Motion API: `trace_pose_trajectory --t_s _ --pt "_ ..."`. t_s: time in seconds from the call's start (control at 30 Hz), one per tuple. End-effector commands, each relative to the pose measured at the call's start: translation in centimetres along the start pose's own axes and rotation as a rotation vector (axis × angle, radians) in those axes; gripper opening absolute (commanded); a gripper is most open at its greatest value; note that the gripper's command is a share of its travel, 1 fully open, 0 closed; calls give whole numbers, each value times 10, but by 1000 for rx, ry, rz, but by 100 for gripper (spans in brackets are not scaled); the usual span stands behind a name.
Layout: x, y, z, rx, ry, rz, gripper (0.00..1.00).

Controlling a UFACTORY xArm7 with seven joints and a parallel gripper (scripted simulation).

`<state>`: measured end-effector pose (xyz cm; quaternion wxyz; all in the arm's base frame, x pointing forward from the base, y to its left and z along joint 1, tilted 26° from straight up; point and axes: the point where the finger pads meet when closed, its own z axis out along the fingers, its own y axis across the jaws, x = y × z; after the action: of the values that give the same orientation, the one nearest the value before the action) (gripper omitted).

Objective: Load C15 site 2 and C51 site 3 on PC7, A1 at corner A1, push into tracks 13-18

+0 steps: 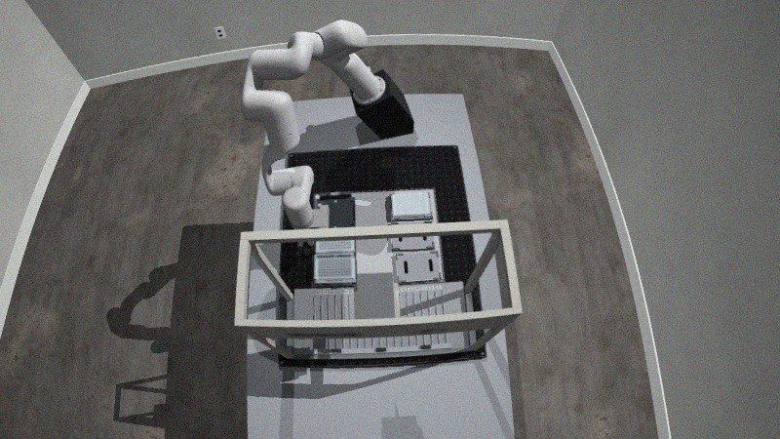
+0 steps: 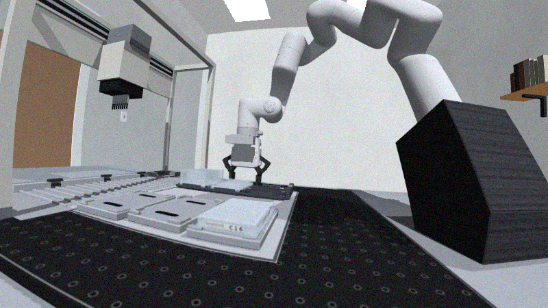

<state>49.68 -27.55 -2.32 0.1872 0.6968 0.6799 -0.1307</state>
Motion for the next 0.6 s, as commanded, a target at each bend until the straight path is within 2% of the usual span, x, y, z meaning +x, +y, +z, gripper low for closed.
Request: trace_pose_trajectory --t_s 0.0,0.57 --pt "0 2 -2 -4 0 0 100" --pt "-7 2 -2 -4 0 0 100"
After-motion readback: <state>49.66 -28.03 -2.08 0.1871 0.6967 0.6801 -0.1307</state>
